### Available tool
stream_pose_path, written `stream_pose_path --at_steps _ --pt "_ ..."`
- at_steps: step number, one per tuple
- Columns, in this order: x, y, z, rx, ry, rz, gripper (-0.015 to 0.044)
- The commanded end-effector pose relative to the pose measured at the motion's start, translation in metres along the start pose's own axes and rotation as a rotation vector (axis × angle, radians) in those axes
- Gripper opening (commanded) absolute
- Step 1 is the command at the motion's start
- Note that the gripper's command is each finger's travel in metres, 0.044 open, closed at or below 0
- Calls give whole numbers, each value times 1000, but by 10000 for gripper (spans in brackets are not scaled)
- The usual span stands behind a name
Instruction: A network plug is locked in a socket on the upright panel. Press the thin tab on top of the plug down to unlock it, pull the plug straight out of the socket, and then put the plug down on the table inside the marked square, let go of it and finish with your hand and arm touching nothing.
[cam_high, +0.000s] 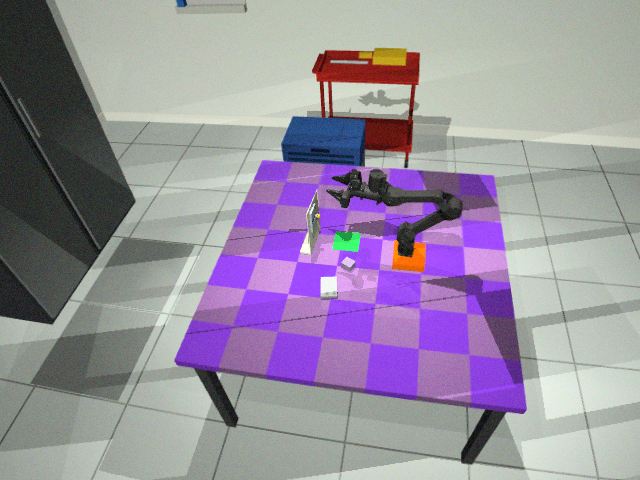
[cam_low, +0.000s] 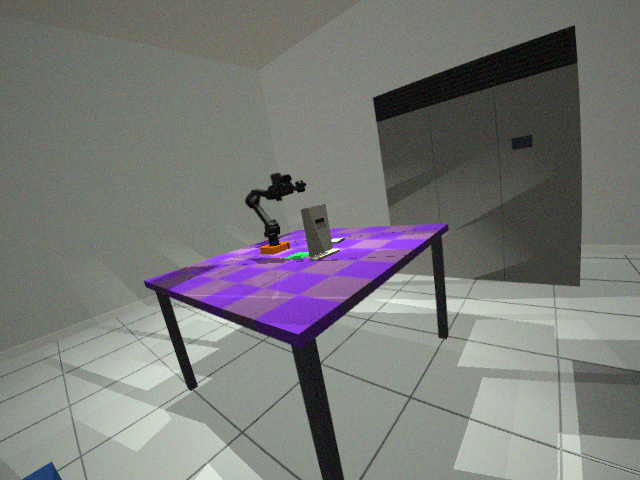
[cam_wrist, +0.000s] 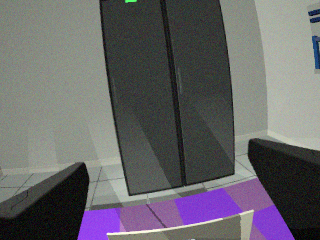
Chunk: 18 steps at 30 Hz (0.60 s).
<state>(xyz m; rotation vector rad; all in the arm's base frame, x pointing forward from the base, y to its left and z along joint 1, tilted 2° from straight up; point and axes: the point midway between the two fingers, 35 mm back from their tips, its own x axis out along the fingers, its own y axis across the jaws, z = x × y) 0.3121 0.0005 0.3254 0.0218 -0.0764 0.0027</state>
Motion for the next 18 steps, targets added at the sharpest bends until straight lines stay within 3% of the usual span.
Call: stream_pose_path --at_steps 1,9,18 --pt "1 0 -1 6 0 1 374" --pt "20 -4 -36 256 20 42 164" --pt "31 -10 -81 566 60 86 156"
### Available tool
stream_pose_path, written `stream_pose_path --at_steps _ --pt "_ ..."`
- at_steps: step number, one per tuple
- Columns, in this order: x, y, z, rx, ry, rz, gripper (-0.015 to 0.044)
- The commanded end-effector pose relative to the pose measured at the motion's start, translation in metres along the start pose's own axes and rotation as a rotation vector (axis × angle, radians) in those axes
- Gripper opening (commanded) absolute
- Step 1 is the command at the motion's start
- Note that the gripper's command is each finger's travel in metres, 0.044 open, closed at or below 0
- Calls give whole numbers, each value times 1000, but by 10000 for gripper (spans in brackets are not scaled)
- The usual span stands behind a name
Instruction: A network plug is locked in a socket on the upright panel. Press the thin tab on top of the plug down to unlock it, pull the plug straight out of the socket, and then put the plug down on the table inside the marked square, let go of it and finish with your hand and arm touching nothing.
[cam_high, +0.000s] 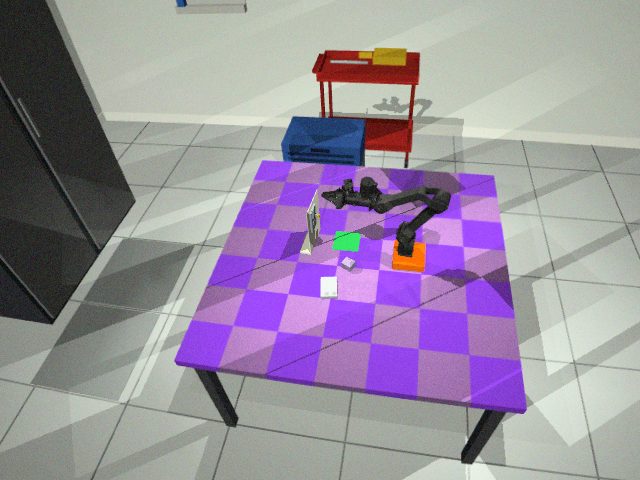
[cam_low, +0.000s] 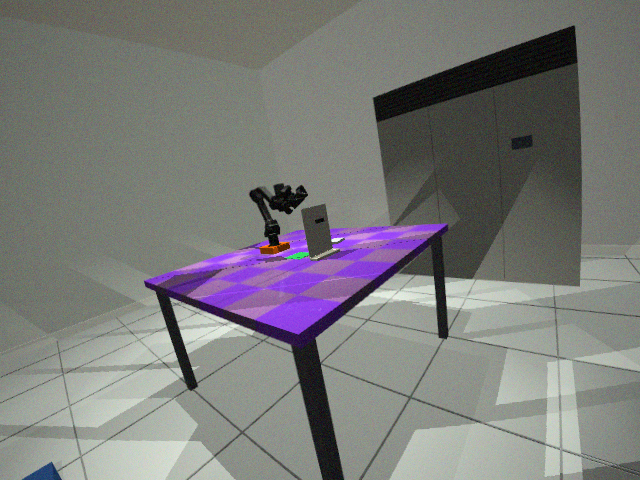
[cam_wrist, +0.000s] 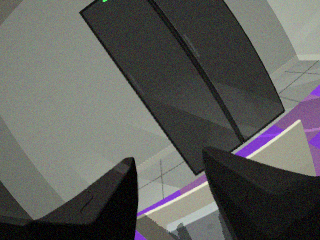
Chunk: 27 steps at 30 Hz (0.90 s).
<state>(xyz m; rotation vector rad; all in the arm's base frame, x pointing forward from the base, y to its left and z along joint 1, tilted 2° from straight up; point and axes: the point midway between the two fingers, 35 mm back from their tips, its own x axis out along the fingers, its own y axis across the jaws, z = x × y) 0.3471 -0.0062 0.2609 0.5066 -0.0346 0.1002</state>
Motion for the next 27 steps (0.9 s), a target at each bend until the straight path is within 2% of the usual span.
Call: stream_pose_path --at_steps 1,13,27 --pt "2 -11 -15 114 23 8 156" --pt "-4 -44 -62 534 93 37 156" --pt "-34 -69 -108 1031 193 34 156"
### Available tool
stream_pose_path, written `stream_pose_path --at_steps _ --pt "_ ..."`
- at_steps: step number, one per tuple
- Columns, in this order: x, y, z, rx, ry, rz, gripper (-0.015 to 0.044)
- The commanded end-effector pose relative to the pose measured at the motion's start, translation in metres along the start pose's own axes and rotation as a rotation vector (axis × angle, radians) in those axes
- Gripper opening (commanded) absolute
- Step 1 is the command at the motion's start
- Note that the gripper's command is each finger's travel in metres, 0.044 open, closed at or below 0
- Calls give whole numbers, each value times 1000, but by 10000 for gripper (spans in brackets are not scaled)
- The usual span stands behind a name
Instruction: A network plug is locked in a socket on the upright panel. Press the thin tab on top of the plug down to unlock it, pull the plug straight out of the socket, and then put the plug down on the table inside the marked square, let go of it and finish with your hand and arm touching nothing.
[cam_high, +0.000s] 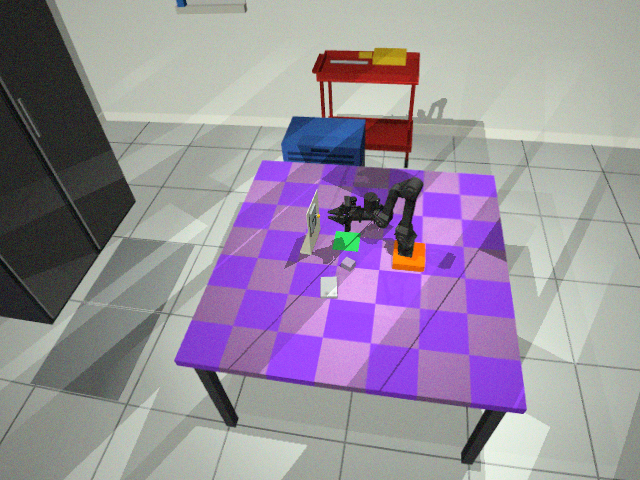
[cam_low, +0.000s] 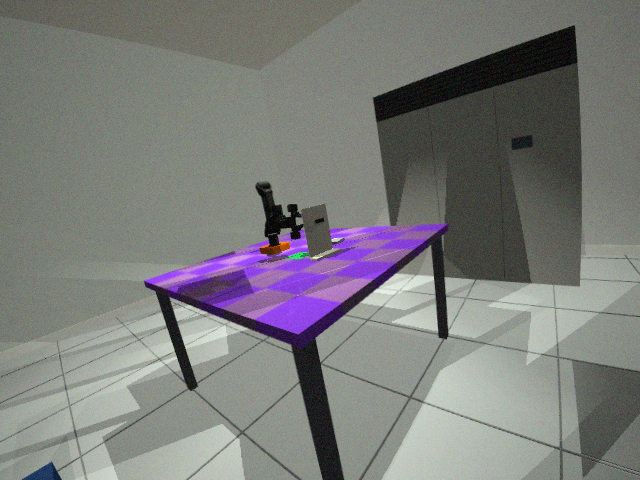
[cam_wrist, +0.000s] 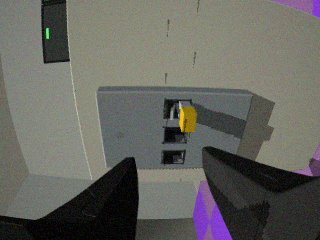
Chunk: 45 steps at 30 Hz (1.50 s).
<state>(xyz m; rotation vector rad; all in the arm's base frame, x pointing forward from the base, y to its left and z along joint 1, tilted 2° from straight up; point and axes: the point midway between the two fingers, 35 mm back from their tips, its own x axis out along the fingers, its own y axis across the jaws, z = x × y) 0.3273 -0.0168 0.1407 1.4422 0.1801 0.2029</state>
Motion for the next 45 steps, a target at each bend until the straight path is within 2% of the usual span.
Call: stream_pose_path --at_steps 1,8,45 --pt "-8 -11 -4 114 19 -11 156" --pt "-8 -13 -4 137 23 -12 156" --pt "48 -14 9 136 23 -7 156"
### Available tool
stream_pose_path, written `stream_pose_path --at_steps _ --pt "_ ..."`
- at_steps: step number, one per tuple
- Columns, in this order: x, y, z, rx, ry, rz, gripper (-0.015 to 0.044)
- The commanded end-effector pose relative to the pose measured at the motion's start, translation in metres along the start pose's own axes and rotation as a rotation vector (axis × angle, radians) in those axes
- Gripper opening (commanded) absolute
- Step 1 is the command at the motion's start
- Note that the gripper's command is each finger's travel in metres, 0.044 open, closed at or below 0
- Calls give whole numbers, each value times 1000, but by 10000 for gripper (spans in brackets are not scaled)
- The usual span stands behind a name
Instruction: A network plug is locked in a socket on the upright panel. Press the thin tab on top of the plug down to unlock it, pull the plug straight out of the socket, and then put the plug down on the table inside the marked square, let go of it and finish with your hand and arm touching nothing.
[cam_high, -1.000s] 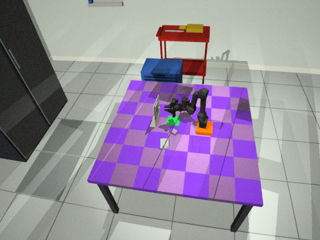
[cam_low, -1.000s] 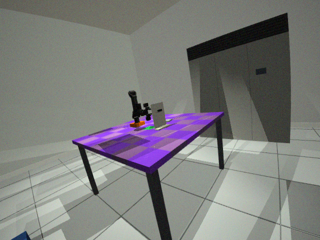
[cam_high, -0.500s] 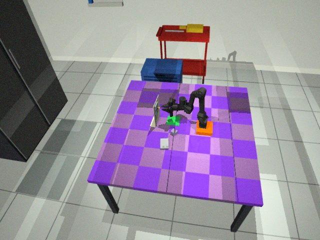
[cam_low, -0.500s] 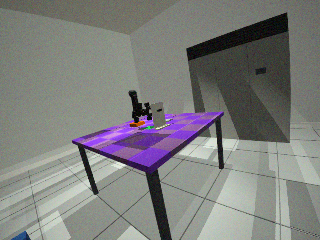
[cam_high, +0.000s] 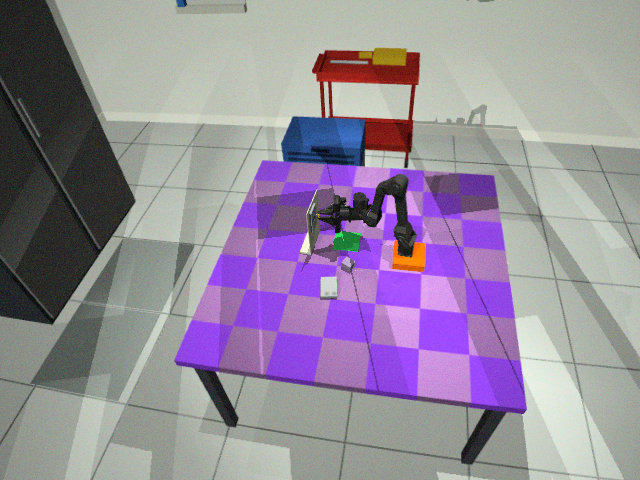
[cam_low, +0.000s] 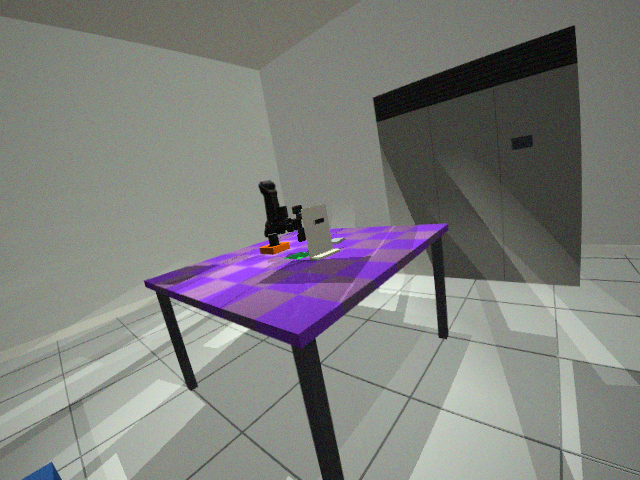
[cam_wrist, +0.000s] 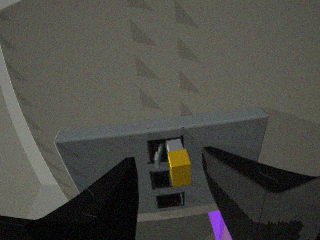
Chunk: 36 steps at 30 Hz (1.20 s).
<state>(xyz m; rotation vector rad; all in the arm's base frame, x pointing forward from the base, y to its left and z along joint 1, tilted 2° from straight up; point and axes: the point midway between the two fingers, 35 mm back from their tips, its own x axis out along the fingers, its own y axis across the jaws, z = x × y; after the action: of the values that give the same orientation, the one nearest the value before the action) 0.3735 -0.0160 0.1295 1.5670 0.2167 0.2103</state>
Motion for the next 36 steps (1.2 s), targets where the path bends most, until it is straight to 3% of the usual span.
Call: stream_pose_path --at_steps 1,3,18,36 --pt "3 -2 0 9 -1 -5 156" --pt "3 -2 0 9 -1 -5 104" --pt "3 -2 0 9 -1 -5 4" --pt "-4 -2 -2 9 -1 -6 0"
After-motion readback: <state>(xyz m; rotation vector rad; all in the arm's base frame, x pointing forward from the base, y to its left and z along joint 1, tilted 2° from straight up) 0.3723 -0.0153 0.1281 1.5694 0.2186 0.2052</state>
